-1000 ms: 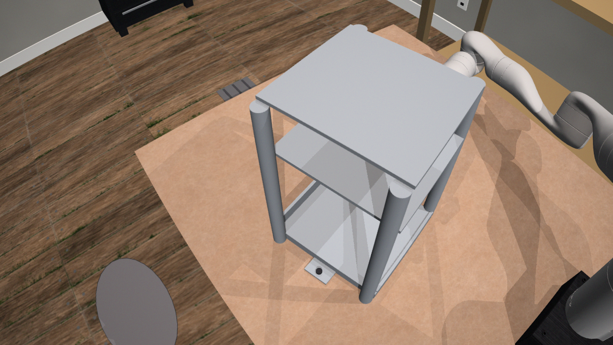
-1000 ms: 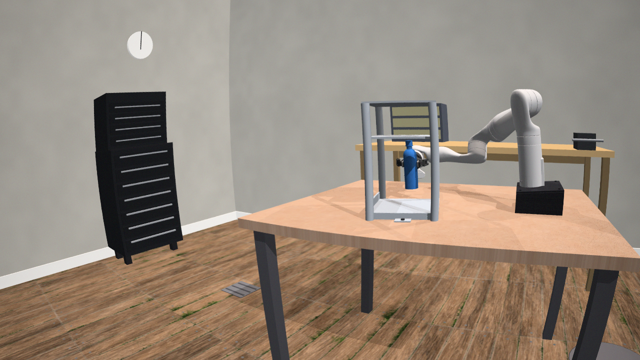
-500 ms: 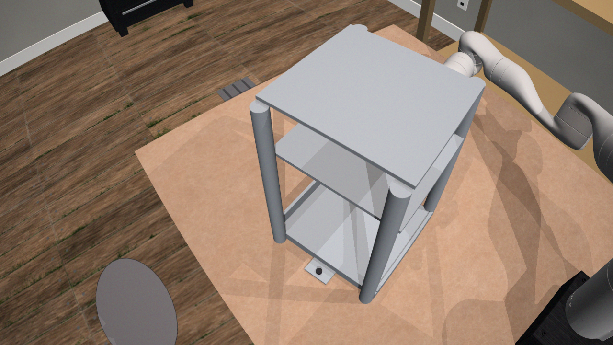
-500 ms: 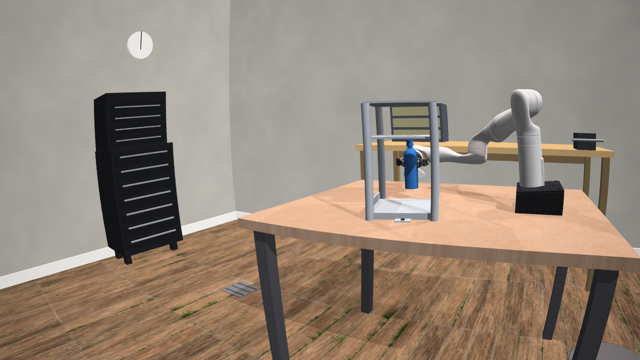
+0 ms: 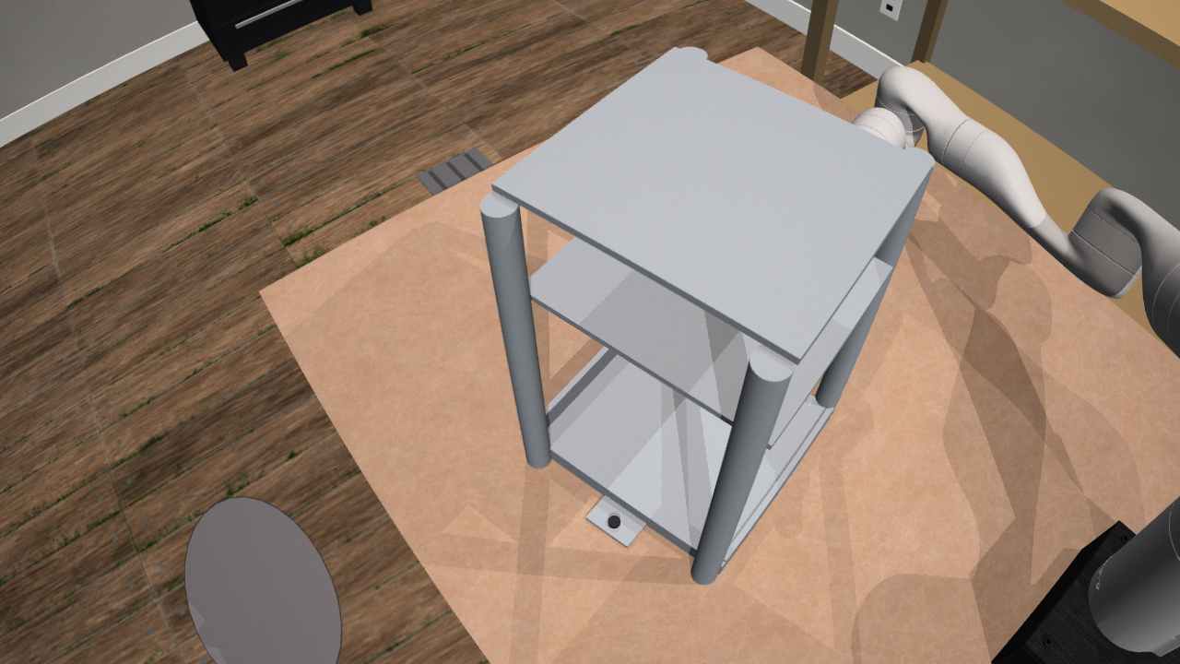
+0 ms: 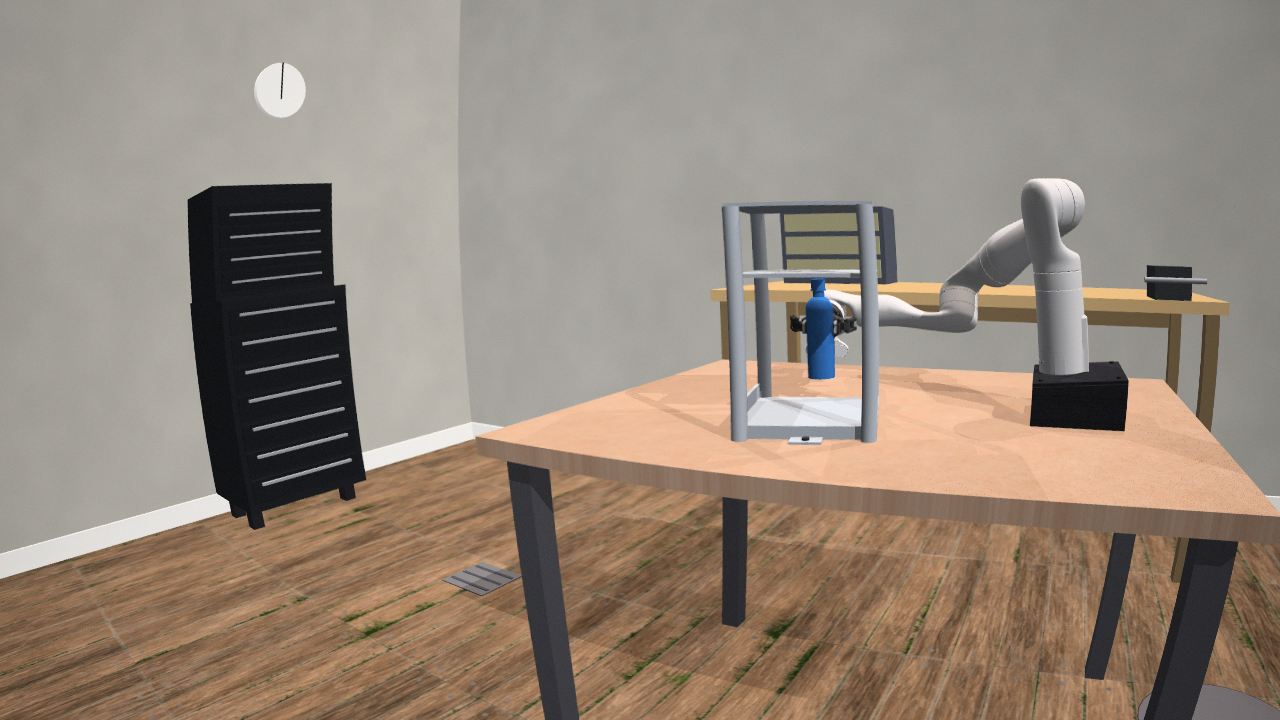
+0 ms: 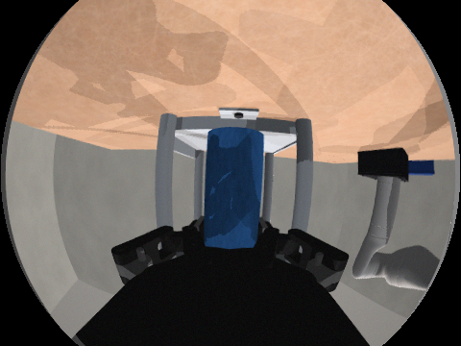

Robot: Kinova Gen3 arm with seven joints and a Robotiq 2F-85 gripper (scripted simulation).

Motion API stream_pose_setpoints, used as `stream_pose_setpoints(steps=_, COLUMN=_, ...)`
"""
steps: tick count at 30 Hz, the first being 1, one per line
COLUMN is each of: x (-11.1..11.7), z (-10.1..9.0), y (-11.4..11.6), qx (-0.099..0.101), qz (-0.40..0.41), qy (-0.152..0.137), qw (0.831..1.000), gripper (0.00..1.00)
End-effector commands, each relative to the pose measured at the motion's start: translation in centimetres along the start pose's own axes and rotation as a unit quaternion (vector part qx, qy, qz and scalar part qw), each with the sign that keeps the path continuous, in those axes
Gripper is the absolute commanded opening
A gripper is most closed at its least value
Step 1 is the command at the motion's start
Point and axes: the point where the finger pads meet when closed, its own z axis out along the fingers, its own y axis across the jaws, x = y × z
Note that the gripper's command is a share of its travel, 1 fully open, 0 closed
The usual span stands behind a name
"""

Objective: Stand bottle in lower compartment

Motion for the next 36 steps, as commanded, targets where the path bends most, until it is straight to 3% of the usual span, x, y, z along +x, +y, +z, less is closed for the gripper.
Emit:
stream_pose_setpoints(steps=1, x=0.1, z=0.9, y=0.0, qx=0.002, qz=0.005, qy=0.001, qw=1.0, gripper=0.0)
stream_pose_setpoints(steps=23, x=0.2, z=7.2, y=0.1, qx=0.002, qz=0.005, qy=0.0, qw=1.0, gripper=0.0)
stream_pose_setpoints(steps=36, x=0.2, z=9.9, y=0.1, qx=0.002, qz=0.006, qy=0.0, qw=1.0, gripper=0.0)
